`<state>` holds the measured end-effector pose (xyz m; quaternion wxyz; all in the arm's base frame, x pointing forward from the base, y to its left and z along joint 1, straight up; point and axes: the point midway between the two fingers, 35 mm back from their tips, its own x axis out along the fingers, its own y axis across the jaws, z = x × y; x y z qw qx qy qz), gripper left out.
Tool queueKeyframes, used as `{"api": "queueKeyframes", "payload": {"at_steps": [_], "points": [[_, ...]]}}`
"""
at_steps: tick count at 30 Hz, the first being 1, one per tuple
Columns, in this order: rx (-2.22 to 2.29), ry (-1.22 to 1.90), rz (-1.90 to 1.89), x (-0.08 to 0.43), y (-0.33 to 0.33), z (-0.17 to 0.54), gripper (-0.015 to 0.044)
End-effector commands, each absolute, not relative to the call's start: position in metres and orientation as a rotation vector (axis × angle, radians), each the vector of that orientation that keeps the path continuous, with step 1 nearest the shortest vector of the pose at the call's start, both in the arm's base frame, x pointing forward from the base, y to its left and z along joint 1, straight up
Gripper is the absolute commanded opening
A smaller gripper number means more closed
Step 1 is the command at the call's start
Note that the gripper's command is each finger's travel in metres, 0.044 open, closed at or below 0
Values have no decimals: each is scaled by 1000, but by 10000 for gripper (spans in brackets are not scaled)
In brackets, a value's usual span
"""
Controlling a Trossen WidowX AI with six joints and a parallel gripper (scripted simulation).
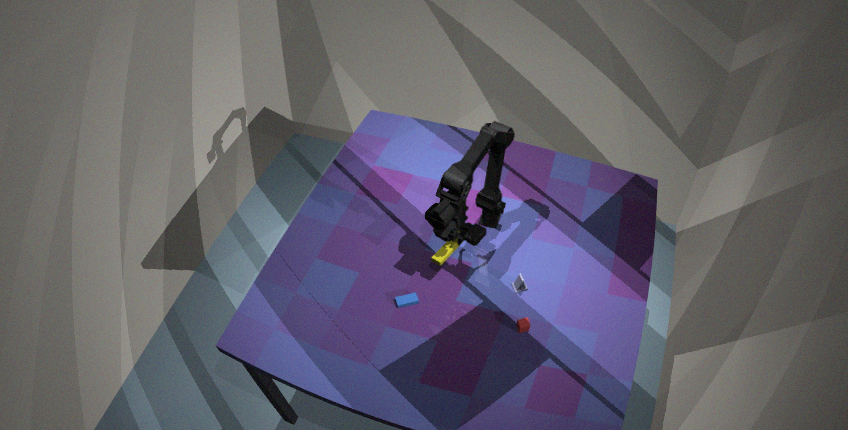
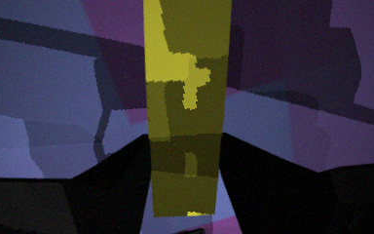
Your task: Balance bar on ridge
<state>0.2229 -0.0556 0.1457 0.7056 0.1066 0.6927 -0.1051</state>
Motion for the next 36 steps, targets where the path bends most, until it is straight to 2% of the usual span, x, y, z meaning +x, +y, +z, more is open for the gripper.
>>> {"api": "queueKeyframes", "payload": {"at_steps": [1, 36], "points": [[268, 1531, -269, 230, -45, 148, 0], [521, 1489, -499, 256, 72, 151, 0]]}}
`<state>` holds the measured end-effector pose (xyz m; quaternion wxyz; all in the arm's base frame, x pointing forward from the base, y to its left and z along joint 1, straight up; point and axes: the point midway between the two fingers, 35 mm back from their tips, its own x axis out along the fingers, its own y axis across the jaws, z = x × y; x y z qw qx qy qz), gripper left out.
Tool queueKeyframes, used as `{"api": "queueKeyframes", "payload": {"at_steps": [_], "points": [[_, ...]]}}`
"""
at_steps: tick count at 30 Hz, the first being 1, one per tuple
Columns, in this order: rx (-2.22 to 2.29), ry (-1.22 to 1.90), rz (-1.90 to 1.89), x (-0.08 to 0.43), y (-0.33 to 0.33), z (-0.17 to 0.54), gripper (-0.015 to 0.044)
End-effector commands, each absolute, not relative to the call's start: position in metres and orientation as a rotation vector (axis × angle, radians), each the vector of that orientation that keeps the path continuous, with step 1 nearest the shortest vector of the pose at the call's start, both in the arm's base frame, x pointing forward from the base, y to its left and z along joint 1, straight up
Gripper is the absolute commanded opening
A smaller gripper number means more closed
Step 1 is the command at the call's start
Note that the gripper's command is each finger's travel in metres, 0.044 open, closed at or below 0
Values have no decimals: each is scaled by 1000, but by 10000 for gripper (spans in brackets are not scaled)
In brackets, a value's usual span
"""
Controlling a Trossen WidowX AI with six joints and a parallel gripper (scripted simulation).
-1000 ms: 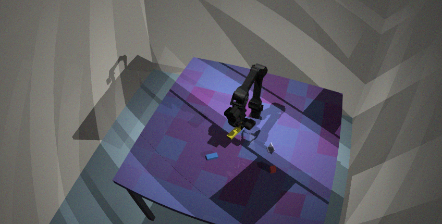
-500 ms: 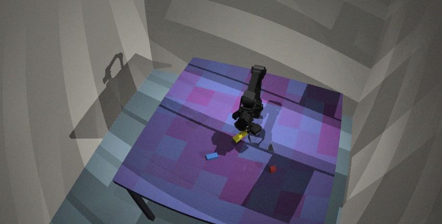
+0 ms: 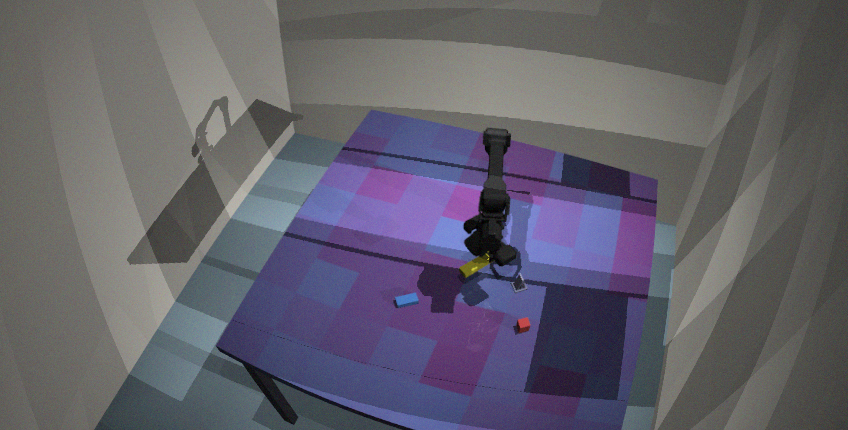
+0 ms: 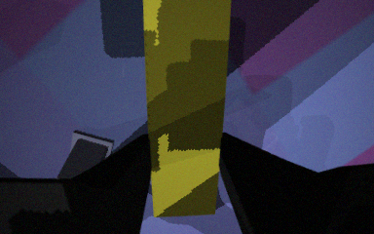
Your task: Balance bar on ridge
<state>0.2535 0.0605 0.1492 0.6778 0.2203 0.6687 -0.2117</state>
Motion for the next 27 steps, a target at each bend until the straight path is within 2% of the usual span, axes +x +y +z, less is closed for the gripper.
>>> {"api": "queueKeyframes", "payload": {"at_steps": [1, 27], "points": [[528, 1487, -505, 256, 75, 151, 0], [704, 1446, -665, 240, 170, 152, 0]]}}
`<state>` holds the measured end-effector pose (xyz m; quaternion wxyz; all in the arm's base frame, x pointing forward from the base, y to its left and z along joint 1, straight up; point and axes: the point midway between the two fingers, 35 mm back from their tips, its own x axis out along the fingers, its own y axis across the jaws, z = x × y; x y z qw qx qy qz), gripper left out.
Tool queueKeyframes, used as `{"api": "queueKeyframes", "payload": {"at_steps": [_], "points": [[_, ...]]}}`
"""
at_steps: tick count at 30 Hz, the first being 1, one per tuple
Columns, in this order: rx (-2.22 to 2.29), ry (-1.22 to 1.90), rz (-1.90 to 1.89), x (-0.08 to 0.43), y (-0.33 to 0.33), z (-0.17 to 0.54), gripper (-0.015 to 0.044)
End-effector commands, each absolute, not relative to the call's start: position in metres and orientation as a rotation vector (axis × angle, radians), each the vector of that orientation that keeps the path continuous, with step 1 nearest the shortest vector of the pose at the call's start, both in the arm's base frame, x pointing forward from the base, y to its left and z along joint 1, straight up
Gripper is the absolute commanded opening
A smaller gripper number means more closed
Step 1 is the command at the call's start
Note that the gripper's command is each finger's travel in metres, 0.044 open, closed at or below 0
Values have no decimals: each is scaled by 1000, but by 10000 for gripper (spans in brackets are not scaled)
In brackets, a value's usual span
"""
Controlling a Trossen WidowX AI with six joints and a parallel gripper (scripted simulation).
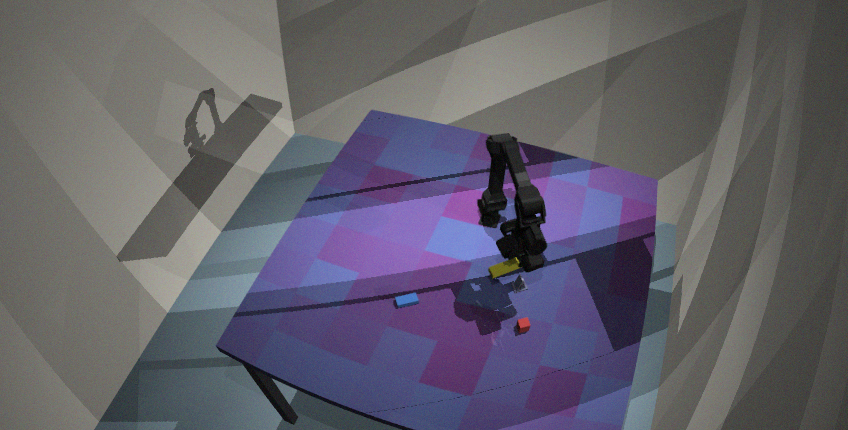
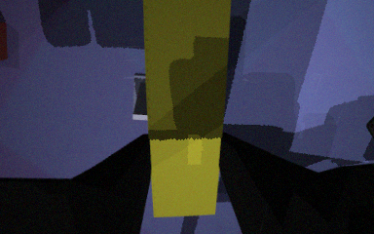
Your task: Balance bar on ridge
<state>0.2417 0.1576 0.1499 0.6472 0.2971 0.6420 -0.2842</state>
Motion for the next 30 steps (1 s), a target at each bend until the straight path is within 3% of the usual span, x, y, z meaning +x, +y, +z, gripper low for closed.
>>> {"api": "queueKeyframes", "payload": {"at_steps": [1, 30], "points": [[710, 1444, -671, 239, 174, 152, 0], [753, 1432, -711, 234, 201, 123, 0]]}}
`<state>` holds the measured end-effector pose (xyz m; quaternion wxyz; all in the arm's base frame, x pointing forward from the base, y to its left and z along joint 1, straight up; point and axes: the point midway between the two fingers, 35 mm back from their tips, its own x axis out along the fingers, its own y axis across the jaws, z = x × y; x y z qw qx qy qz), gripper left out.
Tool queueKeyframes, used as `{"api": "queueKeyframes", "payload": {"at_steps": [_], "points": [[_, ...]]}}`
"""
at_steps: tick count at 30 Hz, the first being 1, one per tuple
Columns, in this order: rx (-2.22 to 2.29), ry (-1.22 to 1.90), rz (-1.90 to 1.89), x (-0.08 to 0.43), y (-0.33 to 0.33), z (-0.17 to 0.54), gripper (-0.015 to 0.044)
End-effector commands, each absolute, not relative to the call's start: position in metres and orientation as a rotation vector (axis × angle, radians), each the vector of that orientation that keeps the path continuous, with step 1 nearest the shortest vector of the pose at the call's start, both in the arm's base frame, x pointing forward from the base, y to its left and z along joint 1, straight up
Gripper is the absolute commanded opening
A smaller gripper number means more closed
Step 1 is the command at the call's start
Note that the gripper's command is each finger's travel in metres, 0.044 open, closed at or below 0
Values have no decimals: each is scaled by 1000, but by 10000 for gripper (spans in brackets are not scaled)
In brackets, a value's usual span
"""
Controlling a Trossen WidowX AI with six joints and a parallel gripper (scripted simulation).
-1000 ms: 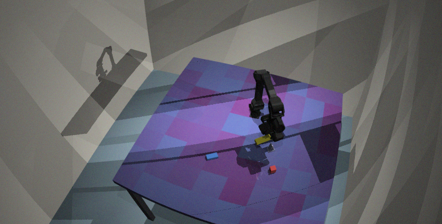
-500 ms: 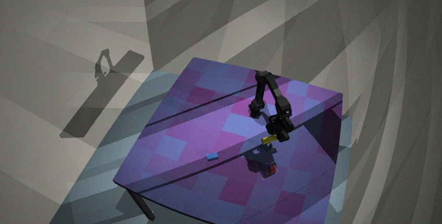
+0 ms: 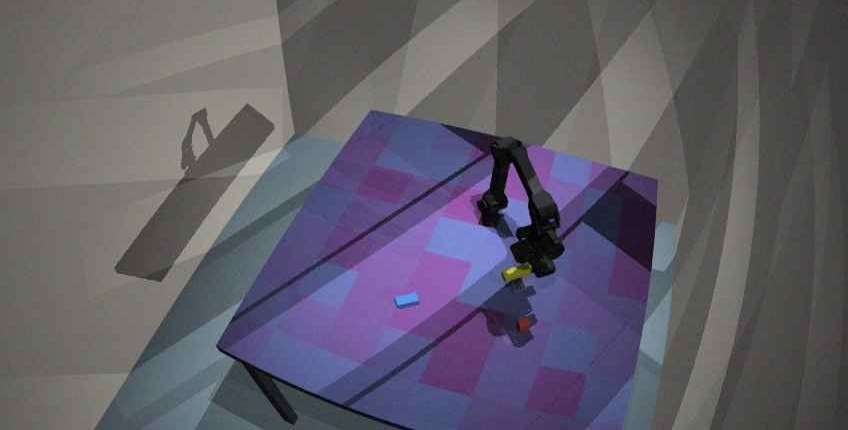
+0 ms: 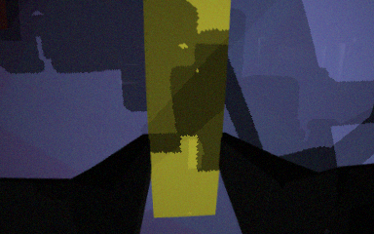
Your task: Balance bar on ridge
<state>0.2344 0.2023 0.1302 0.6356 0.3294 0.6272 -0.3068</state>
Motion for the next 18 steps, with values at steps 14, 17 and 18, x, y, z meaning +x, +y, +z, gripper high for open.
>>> {"api": "queueKeyframes", "payload": {"at_steps": [14, 17, 18], "points": [[753, 1432, -711, 234, 200, 108, 0], [753, 1432, -711, 234, 200, 108, 0], [753, 1432, -711, 234, 200, 108, 0]]}}
